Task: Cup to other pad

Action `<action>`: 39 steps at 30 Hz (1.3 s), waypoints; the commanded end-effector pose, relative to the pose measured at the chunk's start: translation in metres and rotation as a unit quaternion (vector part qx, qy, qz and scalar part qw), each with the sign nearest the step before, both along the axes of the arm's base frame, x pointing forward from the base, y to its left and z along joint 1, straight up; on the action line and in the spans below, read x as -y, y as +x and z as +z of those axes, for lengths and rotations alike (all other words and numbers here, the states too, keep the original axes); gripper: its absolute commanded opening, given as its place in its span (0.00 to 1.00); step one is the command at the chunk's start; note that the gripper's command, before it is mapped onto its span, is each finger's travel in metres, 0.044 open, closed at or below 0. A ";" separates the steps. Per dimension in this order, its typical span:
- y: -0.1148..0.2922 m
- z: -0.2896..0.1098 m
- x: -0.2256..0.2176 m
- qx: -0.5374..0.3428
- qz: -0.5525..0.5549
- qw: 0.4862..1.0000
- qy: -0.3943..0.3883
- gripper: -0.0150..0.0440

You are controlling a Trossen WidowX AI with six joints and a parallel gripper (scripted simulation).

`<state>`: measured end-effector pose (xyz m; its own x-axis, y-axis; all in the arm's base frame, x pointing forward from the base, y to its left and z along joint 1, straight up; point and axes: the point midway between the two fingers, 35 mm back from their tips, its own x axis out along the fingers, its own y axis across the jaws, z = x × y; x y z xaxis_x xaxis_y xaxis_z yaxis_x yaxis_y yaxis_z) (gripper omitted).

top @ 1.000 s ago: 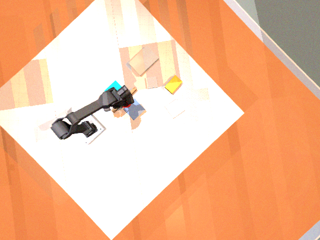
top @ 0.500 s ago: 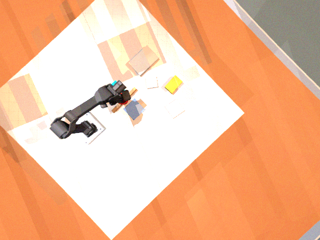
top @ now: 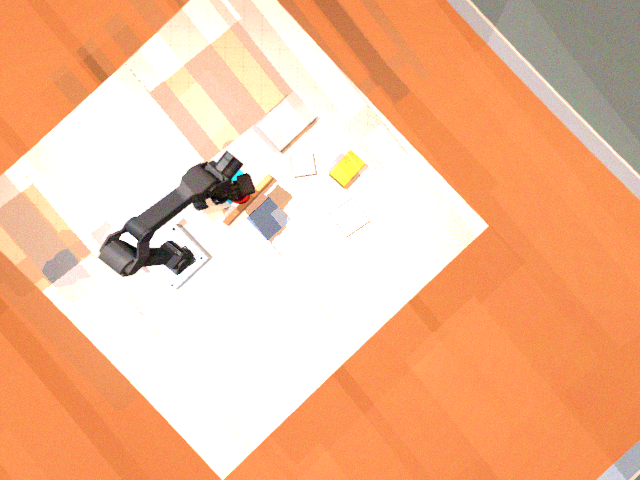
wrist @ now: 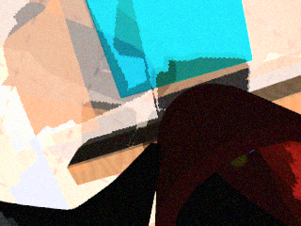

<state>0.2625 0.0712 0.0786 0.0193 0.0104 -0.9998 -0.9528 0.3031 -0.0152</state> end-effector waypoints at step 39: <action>-0.015 0.002 -0.075 0.001 -0.002 1.000 0.002 0.25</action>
<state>0.2455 0.1440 0.0796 0.0129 0.0128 -0.9998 -0.9538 0.3003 -0.0085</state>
